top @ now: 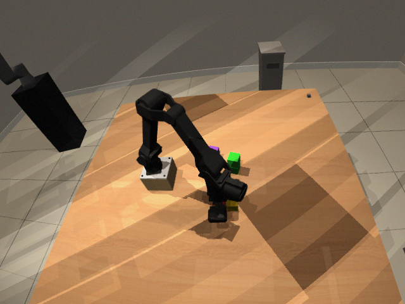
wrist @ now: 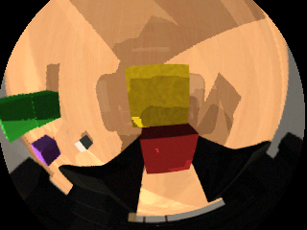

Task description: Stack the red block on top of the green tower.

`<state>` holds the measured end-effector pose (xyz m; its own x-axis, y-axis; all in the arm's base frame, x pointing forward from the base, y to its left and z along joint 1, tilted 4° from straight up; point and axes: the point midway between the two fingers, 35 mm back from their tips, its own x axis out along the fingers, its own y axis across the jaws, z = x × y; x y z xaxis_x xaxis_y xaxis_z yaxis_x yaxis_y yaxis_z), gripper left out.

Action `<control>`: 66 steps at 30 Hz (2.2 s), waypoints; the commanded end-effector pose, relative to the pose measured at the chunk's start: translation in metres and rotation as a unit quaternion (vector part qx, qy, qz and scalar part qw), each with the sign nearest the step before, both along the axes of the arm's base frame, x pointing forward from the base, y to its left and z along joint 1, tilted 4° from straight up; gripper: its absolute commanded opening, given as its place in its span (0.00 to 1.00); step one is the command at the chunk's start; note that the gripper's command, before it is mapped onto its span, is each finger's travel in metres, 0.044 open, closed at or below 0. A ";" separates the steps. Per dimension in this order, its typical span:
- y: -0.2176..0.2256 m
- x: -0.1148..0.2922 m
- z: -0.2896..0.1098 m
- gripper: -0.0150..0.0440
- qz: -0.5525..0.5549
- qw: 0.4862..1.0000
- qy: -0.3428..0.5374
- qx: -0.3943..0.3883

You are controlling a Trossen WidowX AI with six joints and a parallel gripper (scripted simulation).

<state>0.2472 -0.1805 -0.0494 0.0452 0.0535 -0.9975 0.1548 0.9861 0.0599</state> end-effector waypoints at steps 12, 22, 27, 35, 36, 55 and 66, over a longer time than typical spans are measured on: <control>-0.002 -0.001 0.038 0.25 -0.003 1.000 0.001 0.001; -0.005 -0.003 0.088 0.25 -0.003 1.000 0.001 0.001; -0.007 -0.004 0.113 0.25 -0.003 1.000 0.001 0.001; -0.006 -0.005 0.117 0.25 -0.003 1.000 0.001 0.001; -0.006 -0.005 0.117 0.25 -0.003 1.000 0.001 0.001; 0.067 0.049 0.123 0.25 0.002 1.000 -0.004 0.005; 0.120 0.073 0.129 0.25 -0.002 1.000 -0.004 0.005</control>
